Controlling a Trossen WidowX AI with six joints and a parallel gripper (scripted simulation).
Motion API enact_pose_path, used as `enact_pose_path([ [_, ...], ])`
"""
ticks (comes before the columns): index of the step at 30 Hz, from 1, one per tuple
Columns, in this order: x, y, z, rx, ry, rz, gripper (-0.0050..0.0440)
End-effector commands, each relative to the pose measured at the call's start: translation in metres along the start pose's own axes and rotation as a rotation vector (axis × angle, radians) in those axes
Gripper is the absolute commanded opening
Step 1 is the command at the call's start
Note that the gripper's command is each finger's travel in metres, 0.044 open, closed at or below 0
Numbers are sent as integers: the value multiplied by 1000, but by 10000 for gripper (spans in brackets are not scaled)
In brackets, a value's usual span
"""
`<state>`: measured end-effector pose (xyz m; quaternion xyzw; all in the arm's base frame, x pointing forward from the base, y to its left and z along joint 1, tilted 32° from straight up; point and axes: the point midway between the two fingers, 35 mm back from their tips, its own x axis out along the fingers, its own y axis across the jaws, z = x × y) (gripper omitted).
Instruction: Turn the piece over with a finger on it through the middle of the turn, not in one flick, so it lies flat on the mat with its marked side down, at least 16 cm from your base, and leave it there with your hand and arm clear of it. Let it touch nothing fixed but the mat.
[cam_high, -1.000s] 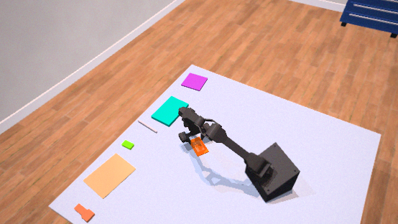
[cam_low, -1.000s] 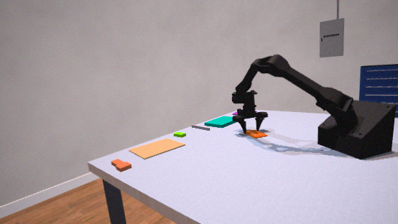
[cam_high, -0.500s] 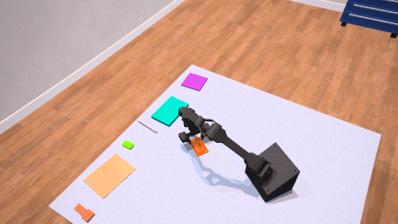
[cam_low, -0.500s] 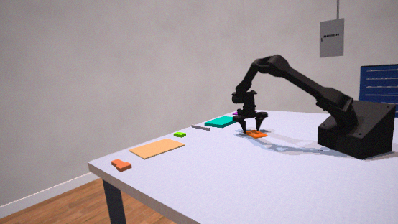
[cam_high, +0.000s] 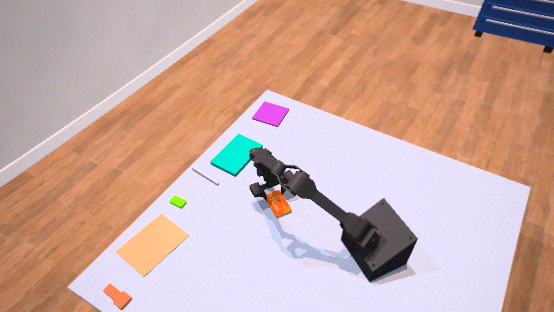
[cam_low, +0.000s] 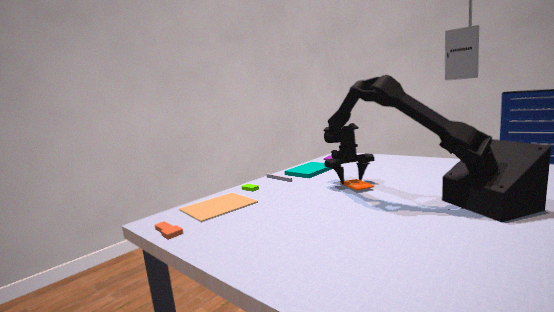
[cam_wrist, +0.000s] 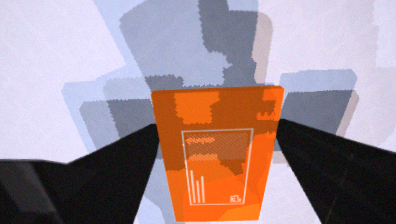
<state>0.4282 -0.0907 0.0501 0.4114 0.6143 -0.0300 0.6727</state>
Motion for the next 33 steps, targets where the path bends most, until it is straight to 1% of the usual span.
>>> enact_pose_path([
  [1,-27,3,2,-11,-25,8,0],
  [2,-32,3,1,-10,-25,8,0],
  [10,-32,3,1,-10,-25,8,0],
  [11,-24,-1,1,4,-14,2,0],
  [19,-32,3,1,-10,-25,8,0],
  [27,-32,3,1,-10,-25,8,0],
  [28,-39,3,-1,-57,-20,-2,0],
  [33,-94,12,-13,-344,-24,-28,0],
])
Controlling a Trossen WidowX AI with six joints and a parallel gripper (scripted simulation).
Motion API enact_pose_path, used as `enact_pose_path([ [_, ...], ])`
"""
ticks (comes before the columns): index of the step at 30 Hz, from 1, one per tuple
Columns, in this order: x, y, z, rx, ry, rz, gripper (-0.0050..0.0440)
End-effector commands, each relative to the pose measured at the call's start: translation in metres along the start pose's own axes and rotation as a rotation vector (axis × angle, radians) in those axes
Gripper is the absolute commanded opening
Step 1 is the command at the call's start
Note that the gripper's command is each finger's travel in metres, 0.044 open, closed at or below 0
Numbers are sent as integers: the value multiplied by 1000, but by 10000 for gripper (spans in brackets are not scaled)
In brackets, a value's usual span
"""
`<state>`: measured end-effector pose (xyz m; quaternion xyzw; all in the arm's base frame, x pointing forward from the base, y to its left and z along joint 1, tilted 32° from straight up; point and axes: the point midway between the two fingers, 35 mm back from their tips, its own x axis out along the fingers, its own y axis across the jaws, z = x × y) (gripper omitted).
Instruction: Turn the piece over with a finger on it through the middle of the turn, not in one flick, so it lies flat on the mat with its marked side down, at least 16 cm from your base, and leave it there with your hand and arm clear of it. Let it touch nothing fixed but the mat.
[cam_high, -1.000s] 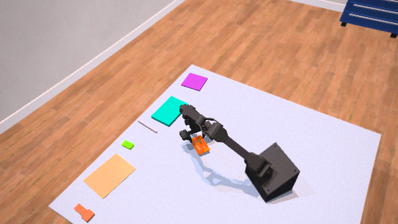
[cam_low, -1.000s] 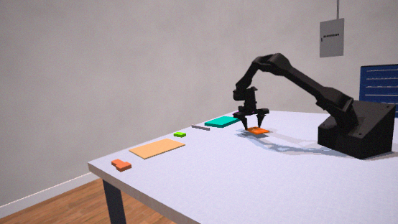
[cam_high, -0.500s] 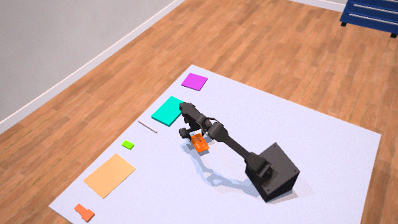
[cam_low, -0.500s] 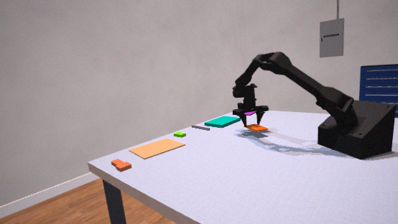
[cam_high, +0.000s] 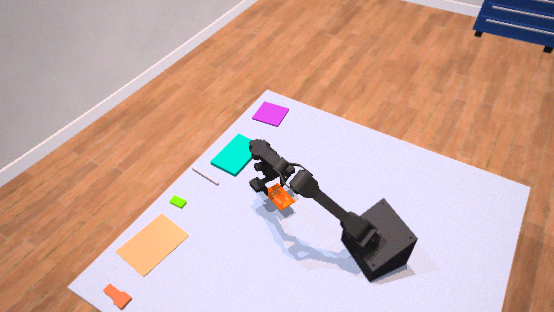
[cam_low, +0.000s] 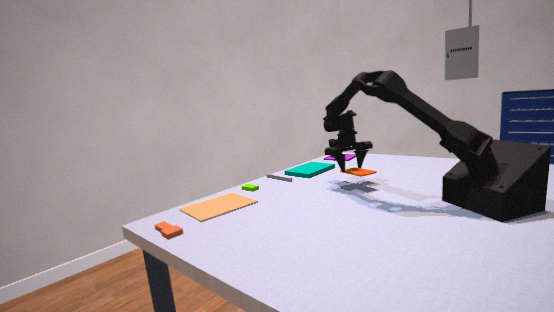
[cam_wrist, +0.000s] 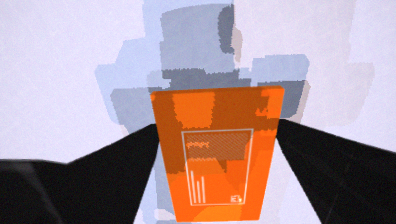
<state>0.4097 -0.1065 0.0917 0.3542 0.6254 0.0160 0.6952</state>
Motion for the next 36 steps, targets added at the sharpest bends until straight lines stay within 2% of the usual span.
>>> enact_pose_path([
  [1,-58,13,-5,-248,-47,-23,0],
  [3,-80,17,-10,-363,-48,-35,0],
  [11,-80,17,-10,-363,-48,-35,0],
  [12,-72,16,-6,-309,-62,-23,0],
  [26,-76,23,12,-319,-246,10,0],
  [28,-76,23,12,-319,-246,10,0],
  [29,-71,20,11,-321,-203,3,0],
  [36,-73,24,20,-324,-296,20,0],
])
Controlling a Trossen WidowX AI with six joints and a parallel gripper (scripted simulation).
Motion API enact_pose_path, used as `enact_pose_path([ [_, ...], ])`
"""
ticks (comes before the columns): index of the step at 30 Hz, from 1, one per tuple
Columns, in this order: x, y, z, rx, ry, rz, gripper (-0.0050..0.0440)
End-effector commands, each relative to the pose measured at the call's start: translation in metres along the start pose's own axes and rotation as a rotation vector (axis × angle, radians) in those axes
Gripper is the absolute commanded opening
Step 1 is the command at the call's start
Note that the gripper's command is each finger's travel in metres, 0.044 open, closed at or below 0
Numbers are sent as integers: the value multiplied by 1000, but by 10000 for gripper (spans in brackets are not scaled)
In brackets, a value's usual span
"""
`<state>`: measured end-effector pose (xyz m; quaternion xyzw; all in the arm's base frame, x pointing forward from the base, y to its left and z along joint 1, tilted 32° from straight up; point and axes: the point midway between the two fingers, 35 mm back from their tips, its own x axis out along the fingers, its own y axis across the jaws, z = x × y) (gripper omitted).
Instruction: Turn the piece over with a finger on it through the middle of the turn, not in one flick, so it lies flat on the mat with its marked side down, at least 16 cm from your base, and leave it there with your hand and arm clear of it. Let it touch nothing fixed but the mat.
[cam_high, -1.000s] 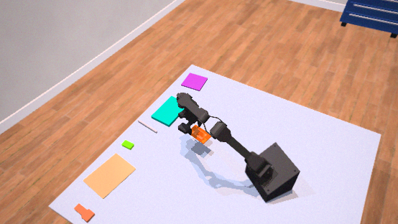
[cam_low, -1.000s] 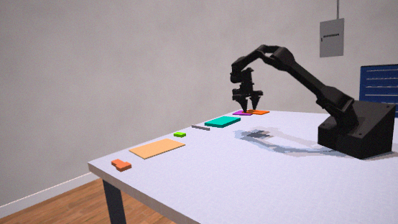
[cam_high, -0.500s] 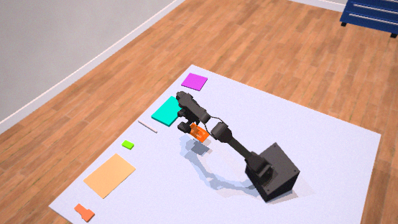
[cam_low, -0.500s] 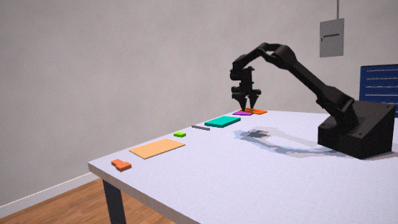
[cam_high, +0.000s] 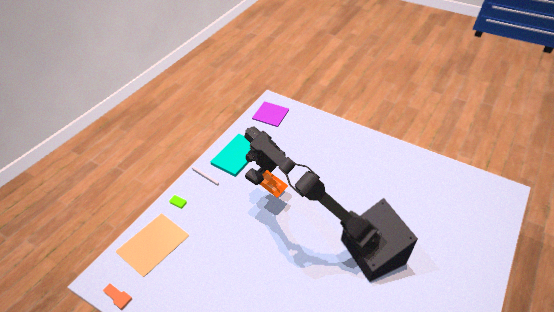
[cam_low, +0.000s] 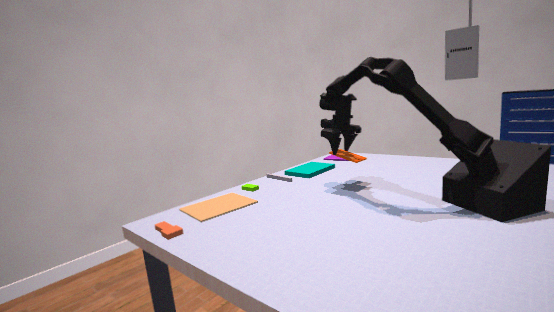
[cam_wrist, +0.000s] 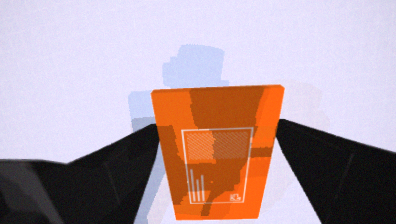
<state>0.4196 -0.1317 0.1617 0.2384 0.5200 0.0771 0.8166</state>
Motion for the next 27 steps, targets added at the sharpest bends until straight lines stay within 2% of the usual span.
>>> enact_pose_path([
  [1,-3,2,4,4,-56,1,0],
  [7,-2,3,12,1,-136,2,0],
  [9,-2,3,12,1,-136,2,0],
  [10,3,-1,9,0,-94,1,0],
  [24,4,1,28,-7,-281,4,0],
  [26,4,1,28,-7,-281,4,0],
  [27,9,-3,24,-5,-234,2,0],
])
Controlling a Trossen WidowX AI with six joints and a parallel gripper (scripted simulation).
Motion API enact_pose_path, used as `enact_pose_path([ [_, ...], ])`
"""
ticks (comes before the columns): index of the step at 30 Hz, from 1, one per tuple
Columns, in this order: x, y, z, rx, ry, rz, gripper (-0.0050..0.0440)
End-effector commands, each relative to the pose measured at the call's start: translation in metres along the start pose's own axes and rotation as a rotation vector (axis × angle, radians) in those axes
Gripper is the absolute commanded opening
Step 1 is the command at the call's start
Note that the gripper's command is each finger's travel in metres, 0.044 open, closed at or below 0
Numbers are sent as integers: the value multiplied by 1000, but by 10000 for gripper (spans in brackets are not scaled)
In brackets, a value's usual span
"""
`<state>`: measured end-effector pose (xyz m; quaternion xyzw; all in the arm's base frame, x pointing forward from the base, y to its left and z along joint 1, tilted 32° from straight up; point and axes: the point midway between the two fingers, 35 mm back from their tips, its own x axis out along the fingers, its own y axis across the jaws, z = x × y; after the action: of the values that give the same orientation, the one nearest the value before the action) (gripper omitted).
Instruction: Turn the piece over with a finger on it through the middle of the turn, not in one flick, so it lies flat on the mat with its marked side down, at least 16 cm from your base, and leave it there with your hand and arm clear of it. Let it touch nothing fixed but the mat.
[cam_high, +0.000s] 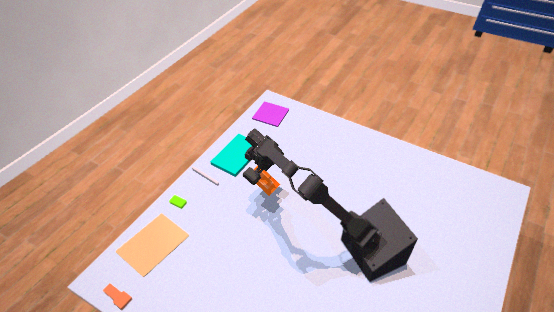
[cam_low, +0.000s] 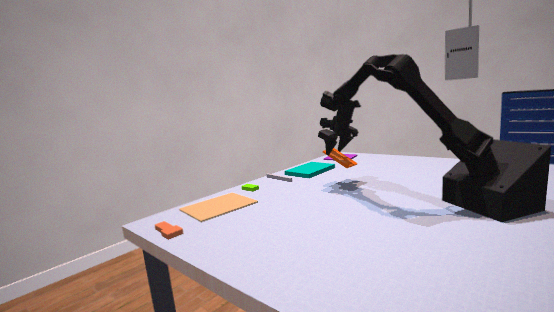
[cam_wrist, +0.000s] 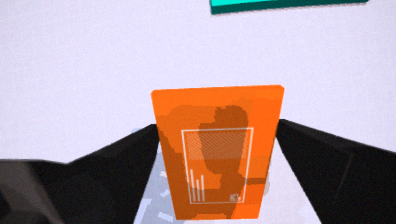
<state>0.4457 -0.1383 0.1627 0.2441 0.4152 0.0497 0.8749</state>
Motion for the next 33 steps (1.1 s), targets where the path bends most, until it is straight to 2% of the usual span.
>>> enact_pose_path([
  [1,0,0,0,0,-1,0,0],
  [14,5,2,17,-6,-174,3,0],
  [16,5,2,17,-6,-174,3,0],
  [17,10,-2,11,-3,-127,3,0],
  [31,14,2,30,-10,-314,6,0],
  [33,14,2,30,-10,-314,6,0],
])
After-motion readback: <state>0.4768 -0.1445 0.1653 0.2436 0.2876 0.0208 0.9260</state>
